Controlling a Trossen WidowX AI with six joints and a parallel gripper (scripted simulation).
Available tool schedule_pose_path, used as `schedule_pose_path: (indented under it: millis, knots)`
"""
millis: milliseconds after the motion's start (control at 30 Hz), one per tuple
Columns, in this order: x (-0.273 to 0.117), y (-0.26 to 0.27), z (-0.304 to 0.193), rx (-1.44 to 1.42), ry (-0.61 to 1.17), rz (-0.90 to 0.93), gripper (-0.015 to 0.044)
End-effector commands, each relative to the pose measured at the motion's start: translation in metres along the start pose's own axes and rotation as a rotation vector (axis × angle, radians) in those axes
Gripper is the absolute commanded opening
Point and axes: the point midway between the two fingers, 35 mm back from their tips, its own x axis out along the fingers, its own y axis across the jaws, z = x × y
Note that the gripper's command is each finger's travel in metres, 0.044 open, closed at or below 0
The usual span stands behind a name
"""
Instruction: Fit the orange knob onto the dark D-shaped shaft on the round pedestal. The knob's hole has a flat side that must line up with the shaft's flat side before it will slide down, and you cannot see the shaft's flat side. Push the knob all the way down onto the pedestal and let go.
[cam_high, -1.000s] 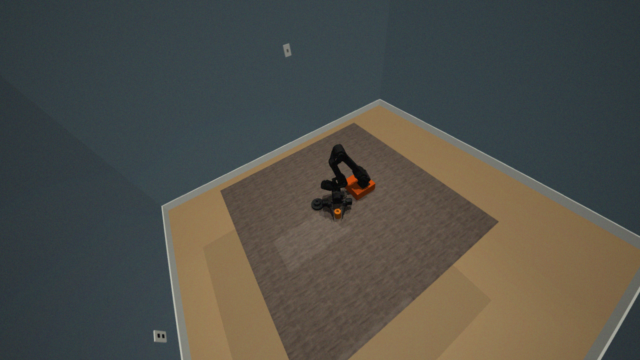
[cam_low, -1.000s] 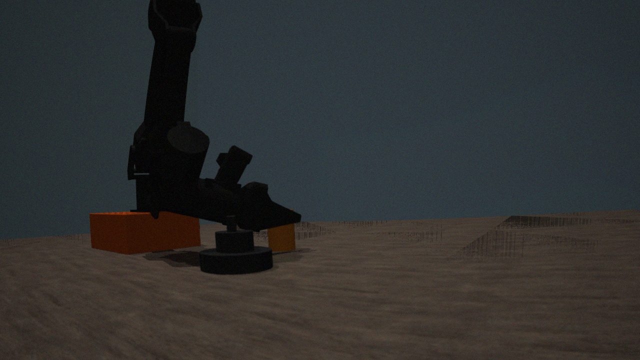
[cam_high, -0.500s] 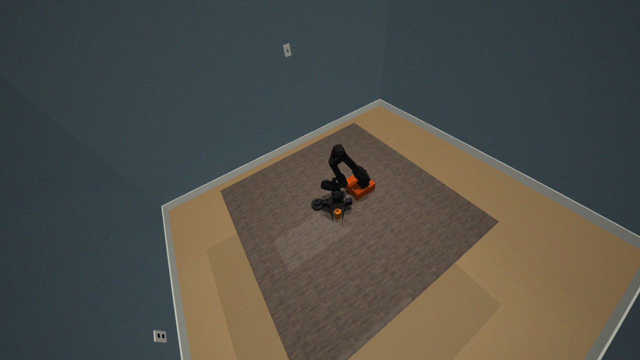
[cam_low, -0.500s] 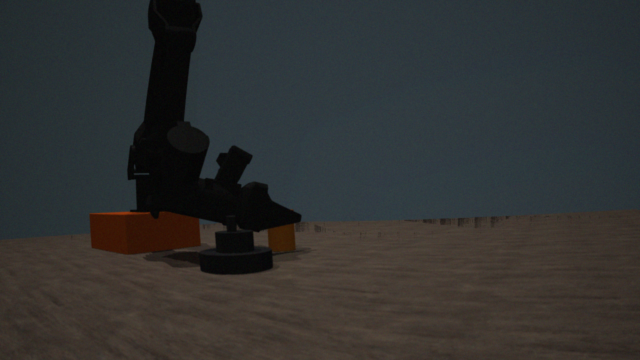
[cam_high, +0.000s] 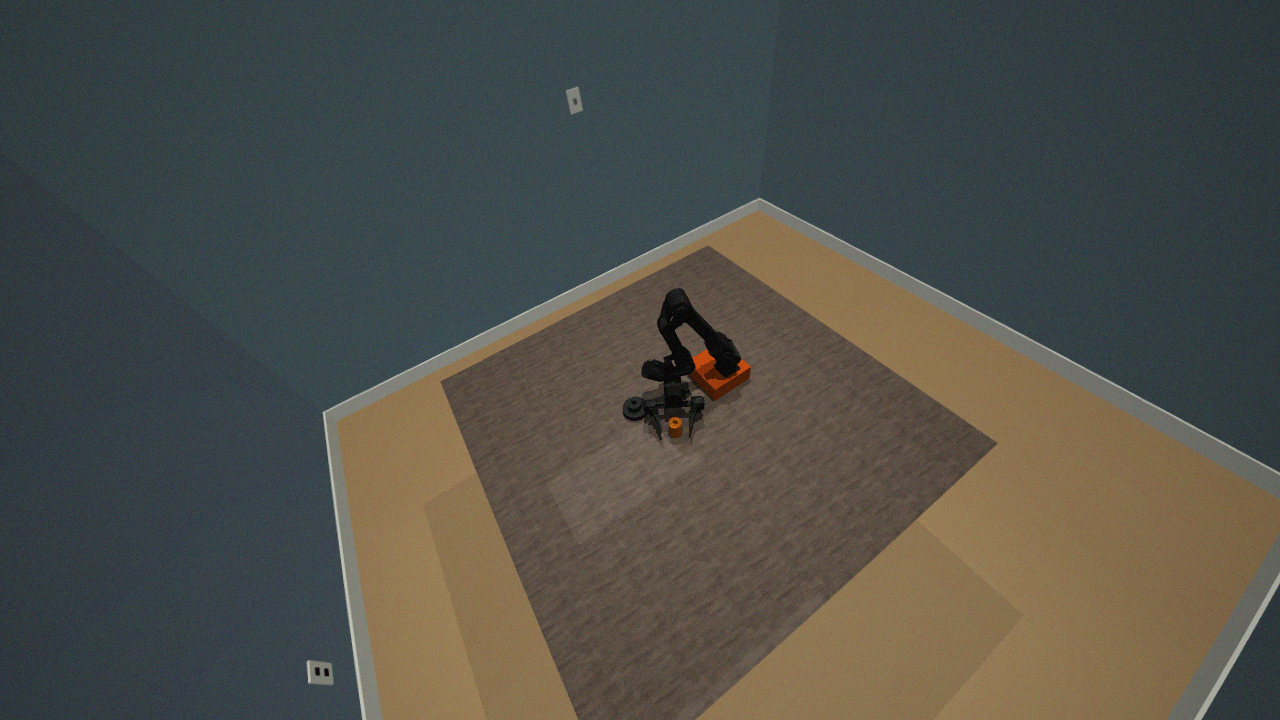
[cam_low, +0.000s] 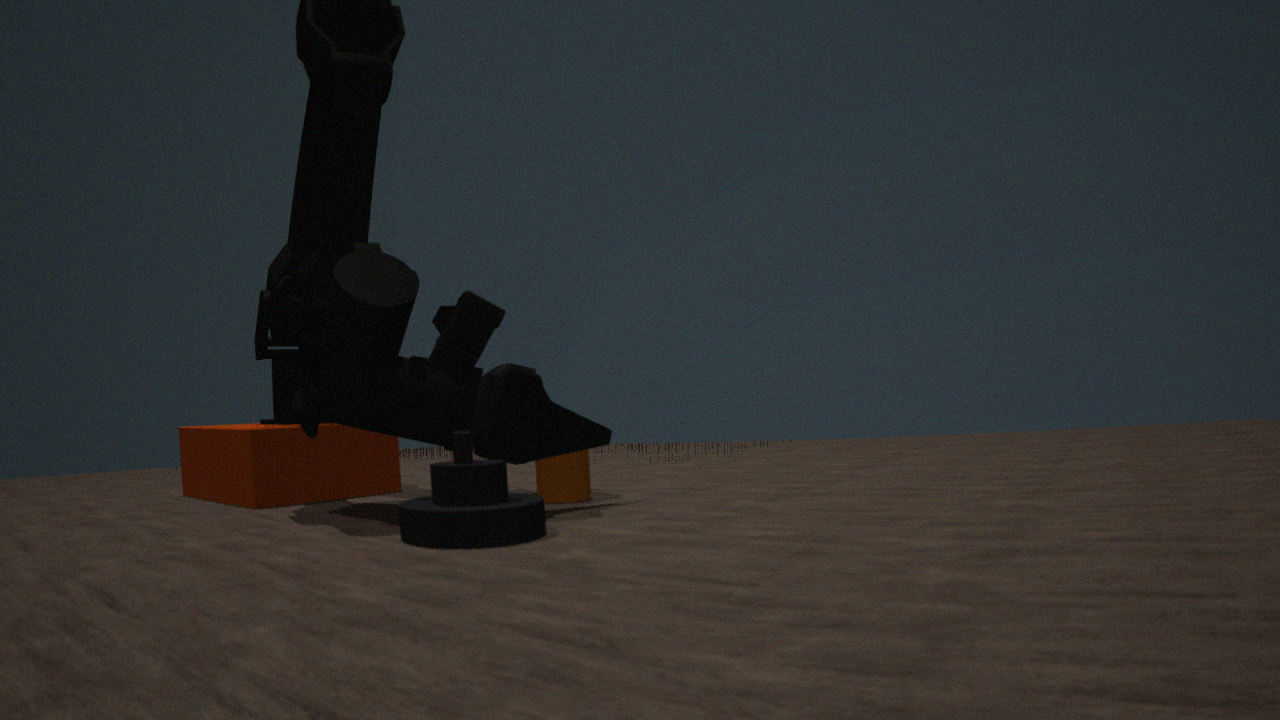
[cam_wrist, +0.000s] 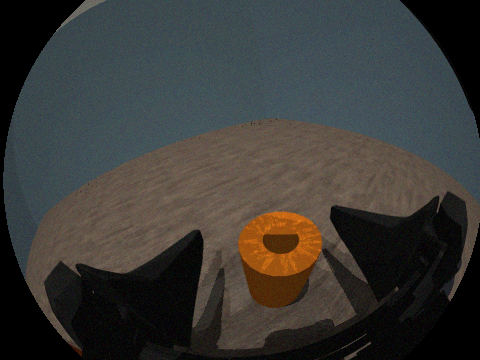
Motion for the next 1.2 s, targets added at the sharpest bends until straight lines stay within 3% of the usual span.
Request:
schedule_pose_path:
  millis: [0,400,633,900,1167]
  knots:
    - [-0.001,-0.002,0.004,0.001,0.0,-0.001,0.044]
    - [-0.018,-0.004,0.075,-0.002,0.0,-0.001,0.044]
    - [-0.015,-0.007,0.077,0.021,0.042,-0.003,0.044]
    - [0.018,-0.026,0.067,0.168,0.616,-0.003,0.044]
    - [-0.009,-0.006,0.103,0.032,1.257,0.011,0.044]
